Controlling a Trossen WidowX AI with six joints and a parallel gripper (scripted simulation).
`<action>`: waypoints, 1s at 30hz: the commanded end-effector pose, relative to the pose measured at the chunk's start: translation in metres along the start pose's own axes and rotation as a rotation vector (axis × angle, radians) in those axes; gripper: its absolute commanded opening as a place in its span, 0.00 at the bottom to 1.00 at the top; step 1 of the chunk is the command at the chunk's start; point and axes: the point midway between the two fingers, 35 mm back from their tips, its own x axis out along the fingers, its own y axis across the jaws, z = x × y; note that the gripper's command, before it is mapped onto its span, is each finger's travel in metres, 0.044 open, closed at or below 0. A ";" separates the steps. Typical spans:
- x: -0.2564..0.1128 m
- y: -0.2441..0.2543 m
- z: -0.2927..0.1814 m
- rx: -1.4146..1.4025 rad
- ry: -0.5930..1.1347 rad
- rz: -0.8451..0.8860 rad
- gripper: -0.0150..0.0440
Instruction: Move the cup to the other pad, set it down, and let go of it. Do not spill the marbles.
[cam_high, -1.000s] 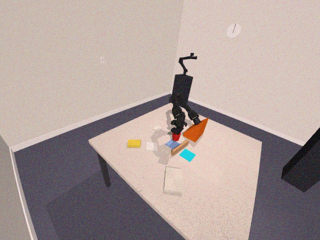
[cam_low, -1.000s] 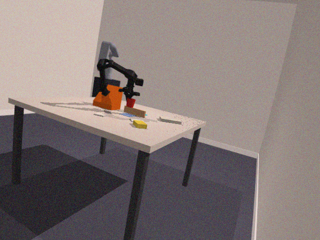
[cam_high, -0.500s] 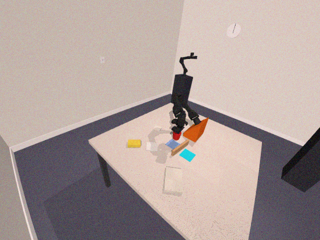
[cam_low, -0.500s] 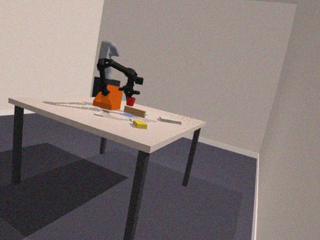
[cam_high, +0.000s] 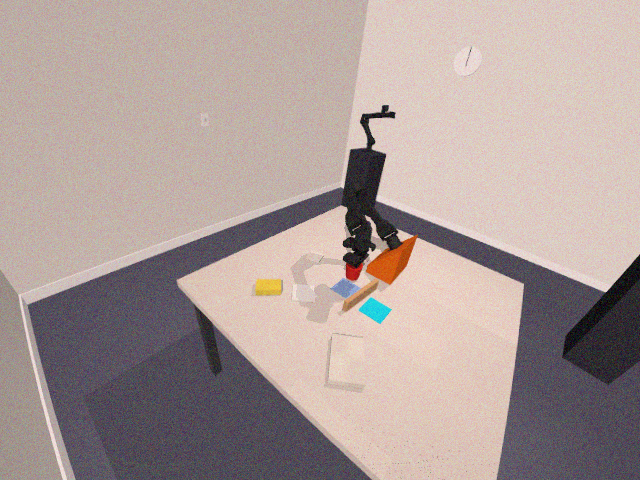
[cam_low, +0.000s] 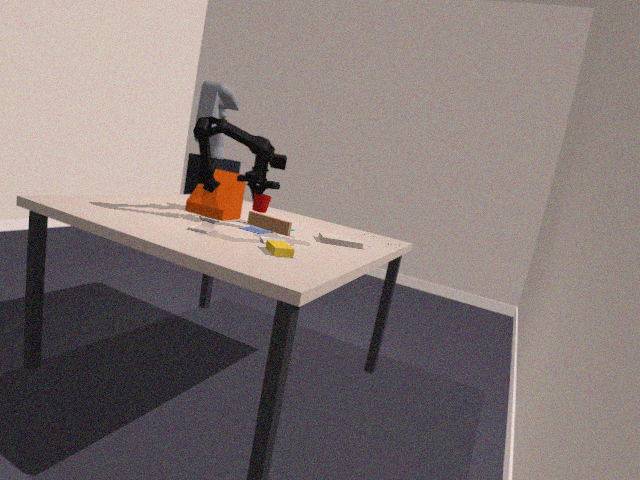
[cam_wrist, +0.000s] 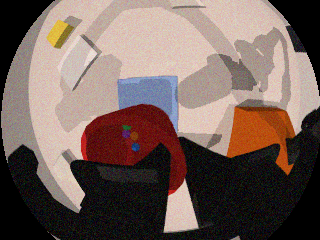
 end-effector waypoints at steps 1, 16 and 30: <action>0.000 0.000 -0.001 0.000 0.000 0.000 0.25; -0.001 0.004 -0.034 0.007 0.005 0.004 0.25; -0.002 0.007 -0.066 0.009 0.007 0.005 0.25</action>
